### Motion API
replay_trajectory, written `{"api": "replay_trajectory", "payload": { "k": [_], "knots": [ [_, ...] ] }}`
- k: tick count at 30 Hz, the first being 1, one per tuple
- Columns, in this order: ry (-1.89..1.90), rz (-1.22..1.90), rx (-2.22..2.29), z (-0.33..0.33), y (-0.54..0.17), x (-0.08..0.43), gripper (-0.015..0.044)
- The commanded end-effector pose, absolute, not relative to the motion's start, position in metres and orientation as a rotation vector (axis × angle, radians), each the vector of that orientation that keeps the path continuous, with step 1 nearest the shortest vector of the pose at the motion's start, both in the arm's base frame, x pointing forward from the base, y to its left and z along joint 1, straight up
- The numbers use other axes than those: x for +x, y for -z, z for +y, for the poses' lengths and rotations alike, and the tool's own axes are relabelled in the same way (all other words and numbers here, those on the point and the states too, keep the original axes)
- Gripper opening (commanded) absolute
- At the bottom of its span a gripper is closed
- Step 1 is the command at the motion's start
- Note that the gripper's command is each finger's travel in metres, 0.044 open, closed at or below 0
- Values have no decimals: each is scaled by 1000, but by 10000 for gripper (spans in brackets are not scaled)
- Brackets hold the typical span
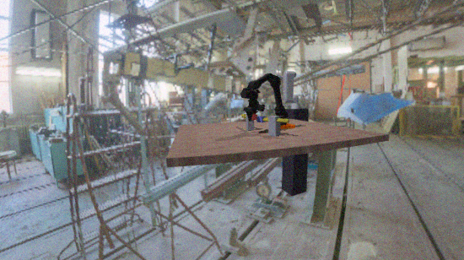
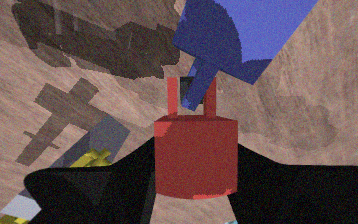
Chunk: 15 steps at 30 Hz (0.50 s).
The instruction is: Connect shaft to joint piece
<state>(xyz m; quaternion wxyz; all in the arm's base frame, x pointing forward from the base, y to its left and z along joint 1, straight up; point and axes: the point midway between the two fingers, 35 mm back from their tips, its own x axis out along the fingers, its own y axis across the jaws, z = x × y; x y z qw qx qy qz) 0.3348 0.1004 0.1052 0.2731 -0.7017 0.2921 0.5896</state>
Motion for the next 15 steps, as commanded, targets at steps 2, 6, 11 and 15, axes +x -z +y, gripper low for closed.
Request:
{"api": "replay_trajectory", "payload": {
  "k": [2,6,11,15],
  "knots": [
    [-1571,830,-1794,98,-103,333,0],
    [-1552,861,-1722,95,-102,331,0],
    [-1526,895,-1633,93,-100,328,0],
    [-1504,918,-1562,91,-99,326,0]
  ]
}}
